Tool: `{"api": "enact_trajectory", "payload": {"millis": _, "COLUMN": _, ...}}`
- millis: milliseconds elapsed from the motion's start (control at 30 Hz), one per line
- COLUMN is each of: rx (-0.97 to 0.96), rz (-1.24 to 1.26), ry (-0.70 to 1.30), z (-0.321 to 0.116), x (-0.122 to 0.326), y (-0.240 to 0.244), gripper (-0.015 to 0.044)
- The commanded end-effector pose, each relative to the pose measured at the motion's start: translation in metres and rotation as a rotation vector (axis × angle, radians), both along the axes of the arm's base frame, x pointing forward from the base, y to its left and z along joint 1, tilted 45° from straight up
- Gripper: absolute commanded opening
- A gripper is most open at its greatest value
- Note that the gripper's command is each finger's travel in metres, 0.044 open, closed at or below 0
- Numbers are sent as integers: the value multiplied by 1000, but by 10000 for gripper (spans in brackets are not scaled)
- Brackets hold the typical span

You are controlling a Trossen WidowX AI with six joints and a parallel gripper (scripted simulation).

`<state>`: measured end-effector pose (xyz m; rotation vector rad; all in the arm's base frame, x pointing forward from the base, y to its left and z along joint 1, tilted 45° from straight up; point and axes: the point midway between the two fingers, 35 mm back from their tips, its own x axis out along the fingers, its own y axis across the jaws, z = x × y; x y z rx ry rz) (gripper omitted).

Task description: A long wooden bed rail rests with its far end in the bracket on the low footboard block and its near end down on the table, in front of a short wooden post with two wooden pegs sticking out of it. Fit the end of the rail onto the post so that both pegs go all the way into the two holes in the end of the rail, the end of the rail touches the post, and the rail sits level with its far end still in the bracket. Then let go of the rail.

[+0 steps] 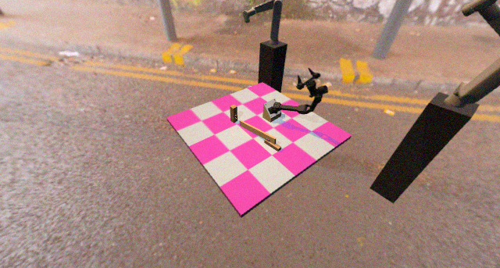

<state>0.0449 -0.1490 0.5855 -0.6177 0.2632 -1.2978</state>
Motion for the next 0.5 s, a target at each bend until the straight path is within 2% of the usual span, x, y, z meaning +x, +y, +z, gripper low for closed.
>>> {"api": "enact_trajectory", "payload": {"millis": 0, "rx": 80, "rz": 88, "ry": 188, "z": -30, "x": 47, "y": -36, "gripper": 440}}
{"api": "enact_trajectory", "payload": {"millis": 233, "rx": 198, "rz": 290, "ry": 531, "z": -102, "x": 132, "y": -82, "gripper": 440}}
{"api": "enact_trajectory", "payload": {"millis": 467, "rx": 297, "rz": 538, "ry": 839, "z": -191, "x": 200, "y": -101, "gripper": 440}}
